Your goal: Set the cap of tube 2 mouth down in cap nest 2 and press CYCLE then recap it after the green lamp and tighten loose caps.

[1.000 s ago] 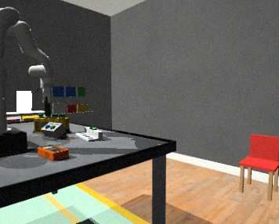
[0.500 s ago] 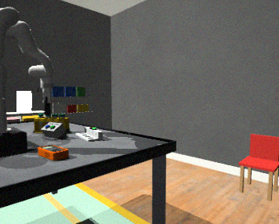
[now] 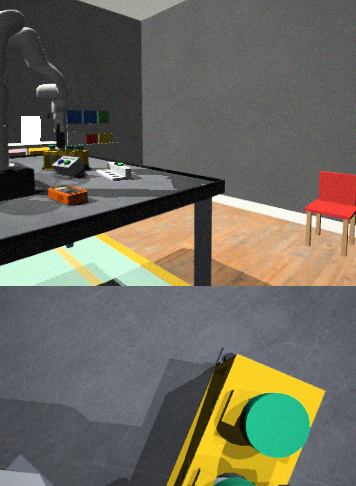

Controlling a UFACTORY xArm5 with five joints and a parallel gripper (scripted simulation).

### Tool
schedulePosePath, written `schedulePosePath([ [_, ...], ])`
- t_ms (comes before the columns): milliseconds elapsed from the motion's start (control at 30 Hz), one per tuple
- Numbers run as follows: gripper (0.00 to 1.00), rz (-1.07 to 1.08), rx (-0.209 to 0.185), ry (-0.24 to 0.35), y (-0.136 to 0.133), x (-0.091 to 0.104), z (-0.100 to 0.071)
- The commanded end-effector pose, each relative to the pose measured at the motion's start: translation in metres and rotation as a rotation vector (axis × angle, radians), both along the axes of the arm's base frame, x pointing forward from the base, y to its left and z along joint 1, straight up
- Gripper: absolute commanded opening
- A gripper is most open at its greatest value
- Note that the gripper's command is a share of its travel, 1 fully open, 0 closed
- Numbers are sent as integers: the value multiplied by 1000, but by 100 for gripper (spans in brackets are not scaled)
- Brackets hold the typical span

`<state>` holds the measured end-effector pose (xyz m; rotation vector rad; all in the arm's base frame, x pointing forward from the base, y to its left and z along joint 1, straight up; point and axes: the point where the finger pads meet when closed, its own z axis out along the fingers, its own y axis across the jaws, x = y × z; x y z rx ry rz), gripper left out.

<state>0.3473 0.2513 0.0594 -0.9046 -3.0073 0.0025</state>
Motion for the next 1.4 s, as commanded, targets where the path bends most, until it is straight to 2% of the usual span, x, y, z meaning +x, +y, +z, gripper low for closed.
schedulePosePath([
  [0,46,-9,0,-5,1,1,-1],
  [333,46,-9,0,-5,1,1,-4],
  [367,0,-9,0,-5,1,1,-4],
  [833,0,-9,0,-5,1,1,-4],
  [1000,0,-109,0,-5,1,1,-4],
  [1367,0,-476,0,-6,1,1,-4],
])
